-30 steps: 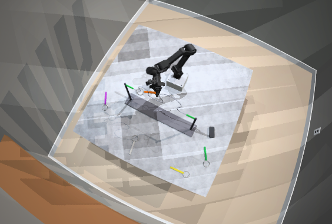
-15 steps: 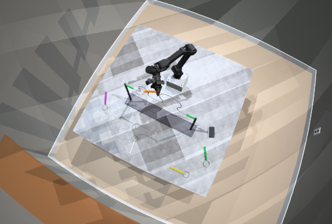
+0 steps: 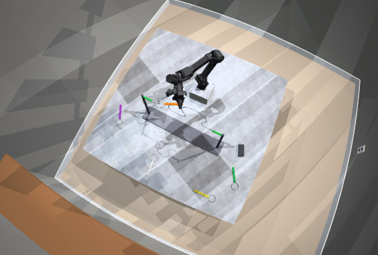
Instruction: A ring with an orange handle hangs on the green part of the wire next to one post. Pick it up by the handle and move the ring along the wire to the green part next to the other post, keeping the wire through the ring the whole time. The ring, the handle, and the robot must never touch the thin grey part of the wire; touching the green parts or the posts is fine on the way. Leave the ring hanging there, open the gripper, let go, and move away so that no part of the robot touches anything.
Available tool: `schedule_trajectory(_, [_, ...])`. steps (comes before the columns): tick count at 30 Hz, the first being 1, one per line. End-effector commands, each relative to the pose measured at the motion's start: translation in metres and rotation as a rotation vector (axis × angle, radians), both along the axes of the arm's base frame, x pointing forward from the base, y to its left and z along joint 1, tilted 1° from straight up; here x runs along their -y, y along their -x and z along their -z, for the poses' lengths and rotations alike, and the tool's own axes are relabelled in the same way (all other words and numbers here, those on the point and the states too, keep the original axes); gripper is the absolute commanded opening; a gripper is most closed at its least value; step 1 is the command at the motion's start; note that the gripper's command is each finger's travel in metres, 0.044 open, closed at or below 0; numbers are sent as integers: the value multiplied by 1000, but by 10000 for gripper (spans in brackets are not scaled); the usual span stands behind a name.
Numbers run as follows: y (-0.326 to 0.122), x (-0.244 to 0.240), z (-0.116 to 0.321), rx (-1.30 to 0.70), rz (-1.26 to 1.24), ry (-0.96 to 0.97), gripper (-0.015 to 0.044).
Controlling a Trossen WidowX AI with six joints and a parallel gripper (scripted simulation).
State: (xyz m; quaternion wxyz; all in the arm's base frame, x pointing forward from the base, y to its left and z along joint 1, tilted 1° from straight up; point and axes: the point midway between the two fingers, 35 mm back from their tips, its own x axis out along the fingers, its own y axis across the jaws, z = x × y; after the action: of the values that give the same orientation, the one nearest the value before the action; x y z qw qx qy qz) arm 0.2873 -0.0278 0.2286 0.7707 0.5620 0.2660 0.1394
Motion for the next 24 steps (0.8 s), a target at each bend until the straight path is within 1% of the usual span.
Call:
schedule_trajectory(1, [0, -1, -8, 13, -2, -9, -150])
schedule_trajectory(24, [0, -5, -29, 7, -1, -146, -150])
